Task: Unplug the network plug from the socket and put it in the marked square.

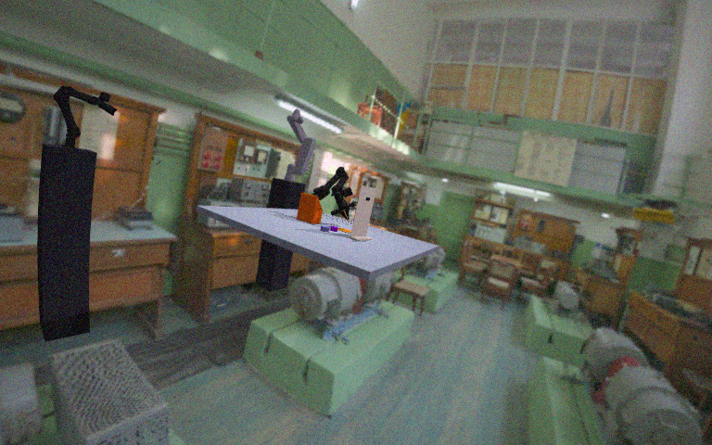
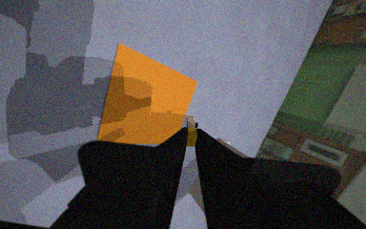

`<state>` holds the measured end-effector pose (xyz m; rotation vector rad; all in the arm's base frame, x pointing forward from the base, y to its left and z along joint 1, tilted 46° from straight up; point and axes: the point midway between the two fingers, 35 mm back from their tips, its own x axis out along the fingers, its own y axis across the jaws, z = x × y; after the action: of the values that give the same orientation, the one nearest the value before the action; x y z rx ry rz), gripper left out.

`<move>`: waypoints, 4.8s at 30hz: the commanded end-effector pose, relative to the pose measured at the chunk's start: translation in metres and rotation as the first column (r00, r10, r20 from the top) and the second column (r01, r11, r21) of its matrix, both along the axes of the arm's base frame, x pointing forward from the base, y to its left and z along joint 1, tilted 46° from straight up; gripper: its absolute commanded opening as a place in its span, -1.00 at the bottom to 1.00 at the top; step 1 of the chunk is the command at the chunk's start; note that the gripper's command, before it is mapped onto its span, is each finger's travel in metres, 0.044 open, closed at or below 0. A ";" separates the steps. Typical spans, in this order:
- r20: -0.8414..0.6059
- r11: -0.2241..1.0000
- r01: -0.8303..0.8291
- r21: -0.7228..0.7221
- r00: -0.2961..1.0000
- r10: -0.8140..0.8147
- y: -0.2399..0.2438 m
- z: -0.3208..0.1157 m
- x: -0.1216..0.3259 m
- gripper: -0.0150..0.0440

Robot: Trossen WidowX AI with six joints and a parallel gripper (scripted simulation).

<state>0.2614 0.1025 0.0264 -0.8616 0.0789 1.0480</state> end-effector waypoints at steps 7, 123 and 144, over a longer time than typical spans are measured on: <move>-0.005 1.000 -0.010 0.000 1.000 0.010 0.006 -0.006 -0.001 -0.49; -0.005 1.000 -0.011 0.004 1.000 0.011 0.036 -0.036 -0.009 0.04; -0.007 1.000 -0.011 0.002 1.000 0.011 0.024 -0.030 -0.016 0.04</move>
<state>0.2471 0.1276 -0.0037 -0.8567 0.0800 1.0575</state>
